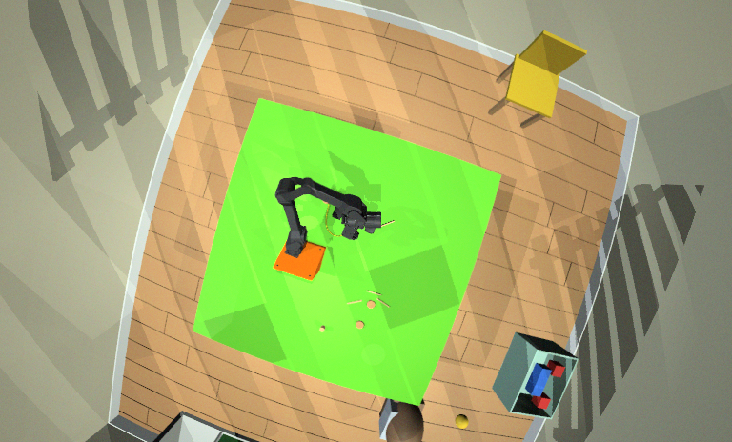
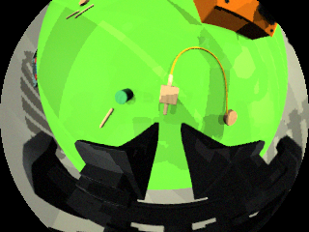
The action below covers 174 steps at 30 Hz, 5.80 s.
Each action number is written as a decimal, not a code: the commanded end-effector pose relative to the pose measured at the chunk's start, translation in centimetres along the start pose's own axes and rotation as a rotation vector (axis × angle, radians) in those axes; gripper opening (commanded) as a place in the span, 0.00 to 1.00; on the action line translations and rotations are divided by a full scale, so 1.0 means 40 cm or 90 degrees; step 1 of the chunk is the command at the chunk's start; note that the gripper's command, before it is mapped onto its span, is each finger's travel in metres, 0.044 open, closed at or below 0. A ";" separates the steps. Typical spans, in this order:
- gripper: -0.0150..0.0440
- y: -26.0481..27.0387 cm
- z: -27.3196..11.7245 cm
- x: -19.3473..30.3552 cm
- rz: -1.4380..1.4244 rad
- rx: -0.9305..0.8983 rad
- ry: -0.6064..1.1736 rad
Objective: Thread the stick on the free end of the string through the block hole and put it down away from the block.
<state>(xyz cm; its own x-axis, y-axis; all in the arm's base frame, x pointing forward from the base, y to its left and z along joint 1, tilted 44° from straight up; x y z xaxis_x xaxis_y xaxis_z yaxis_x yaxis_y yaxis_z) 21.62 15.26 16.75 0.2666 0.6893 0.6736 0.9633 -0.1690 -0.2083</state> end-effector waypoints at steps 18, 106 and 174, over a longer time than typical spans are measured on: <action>0.46 0.007 0.032 0.009 0.082 -0.006 -0.002; 0.25 -0.002 0.191 0.078 0.084 -0.001 0.003; 0.61 -0.018 0.183 0.261 0.077 -0.002 0.005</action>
<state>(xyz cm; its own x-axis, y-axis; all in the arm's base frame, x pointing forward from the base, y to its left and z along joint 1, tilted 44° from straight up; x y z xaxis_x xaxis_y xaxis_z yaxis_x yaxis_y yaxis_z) 23.29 28.41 18.09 0.3838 0.6567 0.6492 0.9229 -0.2502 -0.2925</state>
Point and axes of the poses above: the point midway between the two fingers, 35 mm back from their tips, its own z axis out along the fingers, its own y axis across the jaws, x = y × z, the point moved 1 cm from there along -z, back along the fingers, and after that the axes turned 11 degrees about z, right-handed, at the moved point
